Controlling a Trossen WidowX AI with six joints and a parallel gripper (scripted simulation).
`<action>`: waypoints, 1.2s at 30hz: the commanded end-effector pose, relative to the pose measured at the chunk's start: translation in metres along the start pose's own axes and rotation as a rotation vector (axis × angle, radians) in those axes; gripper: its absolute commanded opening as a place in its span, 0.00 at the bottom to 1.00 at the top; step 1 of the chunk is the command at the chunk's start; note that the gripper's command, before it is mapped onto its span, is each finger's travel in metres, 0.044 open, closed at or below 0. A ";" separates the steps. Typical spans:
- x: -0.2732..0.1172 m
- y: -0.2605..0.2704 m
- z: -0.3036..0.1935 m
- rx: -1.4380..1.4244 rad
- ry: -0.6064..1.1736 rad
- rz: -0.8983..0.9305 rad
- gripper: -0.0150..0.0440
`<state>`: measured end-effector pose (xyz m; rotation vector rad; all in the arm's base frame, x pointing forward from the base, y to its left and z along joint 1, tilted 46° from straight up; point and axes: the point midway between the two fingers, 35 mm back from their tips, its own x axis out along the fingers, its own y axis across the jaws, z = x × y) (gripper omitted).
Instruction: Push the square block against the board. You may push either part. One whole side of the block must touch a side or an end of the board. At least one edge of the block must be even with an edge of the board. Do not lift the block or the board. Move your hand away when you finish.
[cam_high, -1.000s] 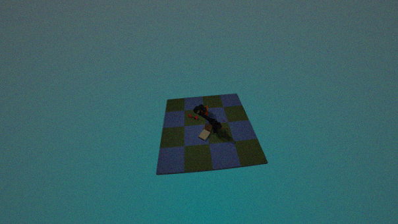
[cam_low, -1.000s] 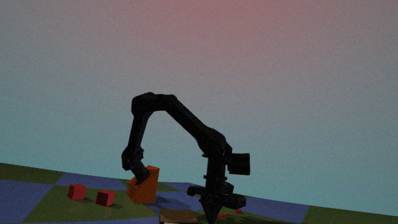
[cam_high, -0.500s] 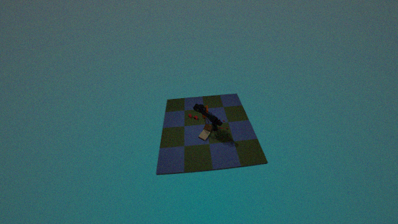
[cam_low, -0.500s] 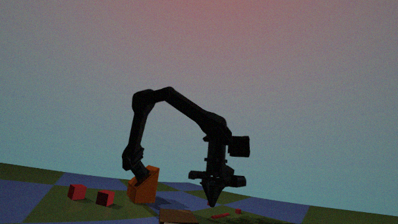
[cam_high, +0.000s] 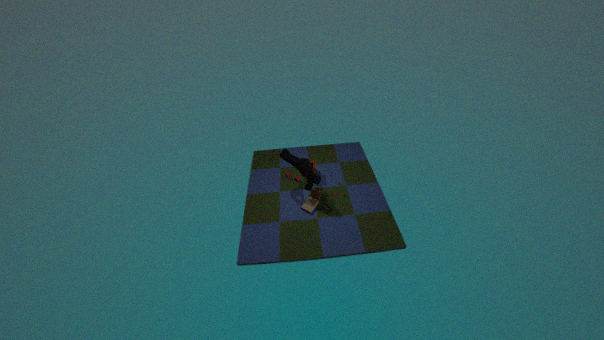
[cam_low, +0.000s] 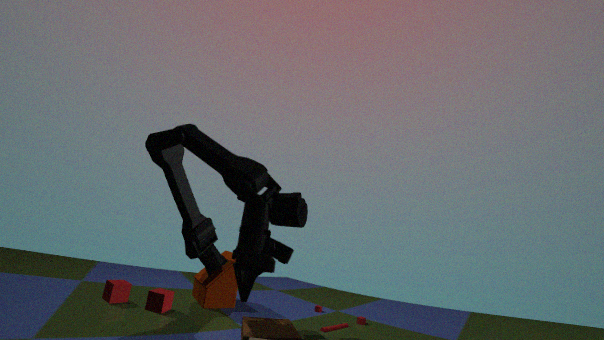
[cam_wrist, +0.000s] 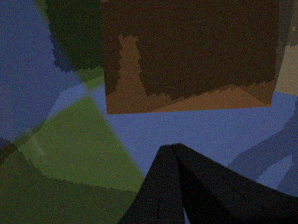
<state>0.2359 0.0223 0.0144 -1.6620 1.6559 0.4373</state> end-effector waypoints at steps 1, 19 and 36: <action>0.005 0.017 -0.023 0.087 0.001 -0.007 0.25; 0.060 0.017 -0.025 0.088 0.006 -0.009 0.25; 0.059 0.014 -0.014 0.088 0.004 -0.008 0.25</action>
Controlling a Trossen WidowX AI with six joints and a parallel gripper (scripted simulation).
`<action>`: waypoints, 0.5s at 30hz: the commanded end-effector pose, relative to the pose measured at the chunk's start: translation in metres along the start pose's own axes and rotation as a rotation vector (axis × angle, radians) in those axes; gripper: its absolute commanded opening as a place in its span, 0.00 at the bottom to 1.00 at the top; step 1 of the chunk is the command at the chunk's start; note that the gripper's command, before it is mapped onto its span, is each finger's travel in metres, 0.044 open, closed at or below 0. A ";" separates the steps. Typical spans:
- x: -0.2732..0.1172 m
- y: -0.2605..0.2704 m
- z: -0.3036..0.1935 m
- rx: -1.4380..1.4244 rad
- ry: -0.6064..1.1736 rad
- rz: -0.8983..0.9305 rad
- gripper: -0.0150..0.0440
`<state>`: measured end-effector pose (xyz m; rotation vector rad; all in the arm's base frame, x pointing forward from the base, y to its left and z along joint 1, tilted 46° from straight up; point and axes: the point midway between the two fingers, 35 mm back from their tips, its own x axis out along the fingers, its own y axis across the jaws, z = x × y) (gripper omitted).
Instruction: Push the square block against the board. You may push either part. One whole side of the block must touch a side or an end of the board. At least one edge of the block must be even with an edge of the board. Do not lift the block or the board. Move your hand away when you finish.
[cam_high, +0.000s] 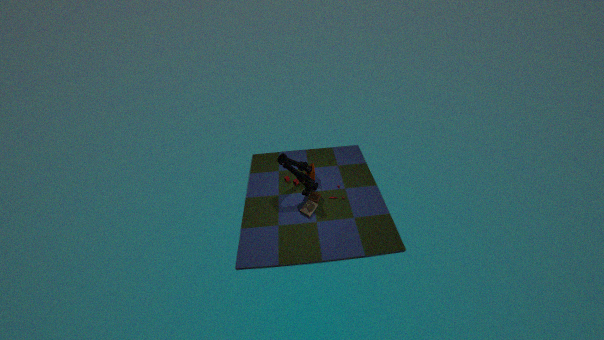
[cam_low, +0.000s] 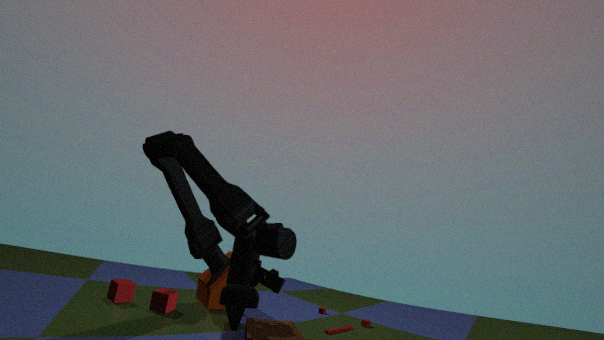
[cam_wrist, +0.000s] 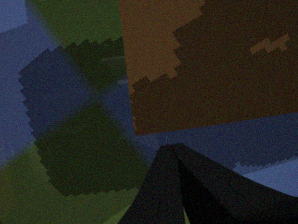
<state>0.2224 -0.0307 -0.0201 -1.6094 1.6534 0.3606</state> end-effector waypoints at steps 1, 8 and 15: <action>-0.001 -0.002 0.004 0.008 -0.003 -0.005 0.25; -0.001 -0.003 0.010 0.008 -0.004 -0.004 0.25; -0.001 -0.004 0.015 0.008 -0.005 -0.004 0.25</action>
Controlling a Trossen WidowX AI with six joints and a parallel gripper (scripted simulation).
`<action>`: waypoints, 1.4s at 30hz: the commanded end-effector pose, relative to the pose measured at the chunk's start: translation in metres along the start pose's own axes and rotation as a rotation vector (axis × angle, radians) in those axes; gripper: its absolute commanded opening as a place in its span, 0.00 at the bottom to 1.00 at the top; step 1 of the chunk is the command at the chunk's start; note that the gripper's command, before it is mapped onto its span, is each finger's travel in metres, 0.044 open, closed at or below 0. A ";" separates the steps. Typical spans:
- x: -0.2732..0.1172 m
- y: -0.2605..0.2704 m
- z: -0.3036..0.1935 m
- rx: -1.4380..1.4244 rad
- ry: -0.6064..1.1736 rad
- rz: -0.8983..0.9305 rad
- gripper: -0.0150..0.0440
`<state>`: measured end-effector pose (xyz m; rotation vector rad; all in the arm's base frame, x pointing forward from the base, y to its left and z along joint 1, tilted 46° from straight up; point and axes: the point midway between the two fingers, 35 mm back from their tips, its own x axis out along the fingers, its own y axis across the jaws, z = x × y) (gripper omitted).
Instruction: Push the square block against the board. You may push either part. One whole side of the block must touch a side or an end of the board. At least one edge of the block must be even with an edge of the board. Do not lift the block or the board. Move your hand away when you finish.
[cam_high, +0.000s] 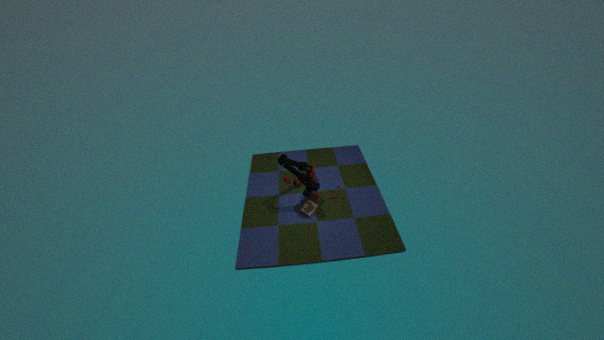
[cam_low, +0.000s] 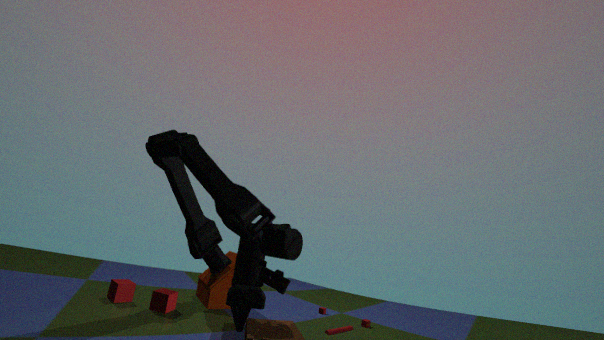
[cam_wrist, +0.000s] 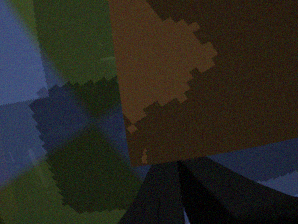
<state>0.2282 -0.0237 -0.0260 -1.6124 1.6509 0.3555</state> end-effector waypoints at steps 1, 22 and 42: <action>-0.001 -0.001 0.005 0.007 -0.007 0.000 0.25; -0.001 -0.003 0.021 0.007 -0.008 0.000 0.25; -0.002 -0.005 0.037 0.007 -0.010 0.001 0.25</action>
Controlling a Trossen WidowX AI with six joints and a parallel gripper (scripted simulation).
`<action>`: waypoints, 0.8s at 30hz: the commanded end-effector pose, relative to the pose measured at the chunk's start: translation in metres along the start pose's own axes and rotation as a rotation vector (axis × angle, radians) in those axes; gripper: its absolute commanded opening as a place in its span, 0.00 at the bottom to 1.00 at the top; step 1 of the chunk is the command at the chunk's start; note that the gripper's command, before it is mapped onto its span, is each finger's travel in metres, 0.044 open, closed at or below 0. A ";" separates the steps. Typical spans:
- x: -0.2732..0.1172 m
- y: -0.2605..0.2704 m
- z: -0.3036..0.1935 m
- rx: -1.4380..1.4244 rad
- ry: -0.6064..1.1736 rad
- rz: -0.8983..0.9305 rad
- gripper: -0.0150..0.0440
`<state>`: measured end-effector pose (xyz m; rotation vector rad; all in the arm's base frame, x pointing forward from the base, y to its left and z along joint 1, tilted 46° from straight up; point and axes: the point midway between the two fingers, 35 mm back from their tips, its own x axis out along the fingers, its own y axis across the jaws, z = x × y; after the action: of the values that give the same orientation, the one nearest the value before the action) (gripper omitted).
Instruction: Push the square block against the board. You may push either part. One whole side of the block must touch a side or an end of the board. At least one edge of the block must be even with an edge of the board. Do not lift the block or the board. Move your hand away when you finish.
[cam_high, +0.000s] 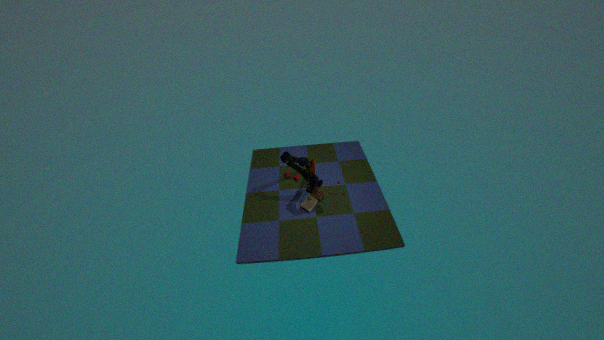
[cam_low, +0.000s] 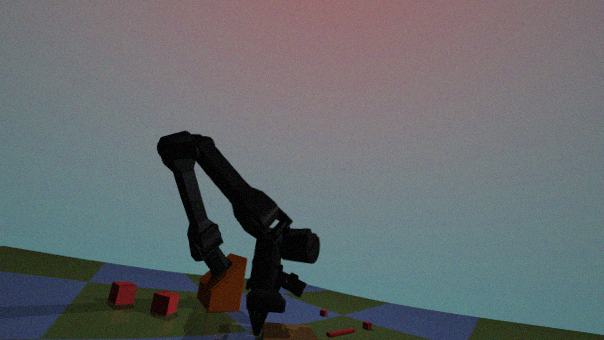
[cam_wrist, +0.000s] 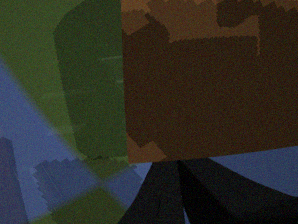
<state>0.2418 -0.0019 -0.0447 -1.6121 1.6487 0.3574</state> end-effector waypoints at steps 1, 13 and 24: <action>-0.001 -0.001 0.006 0.008 -0.007 0.001 0.25; -0.001 -0.003 0.013 0.008 -0.008 0.001 0.25; 0.000 -0.003 -0.004 0.007 -0.007 0.001 0.25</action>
<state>0.2449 -0.0011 -0.0453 -1.5981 1.6483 0.3543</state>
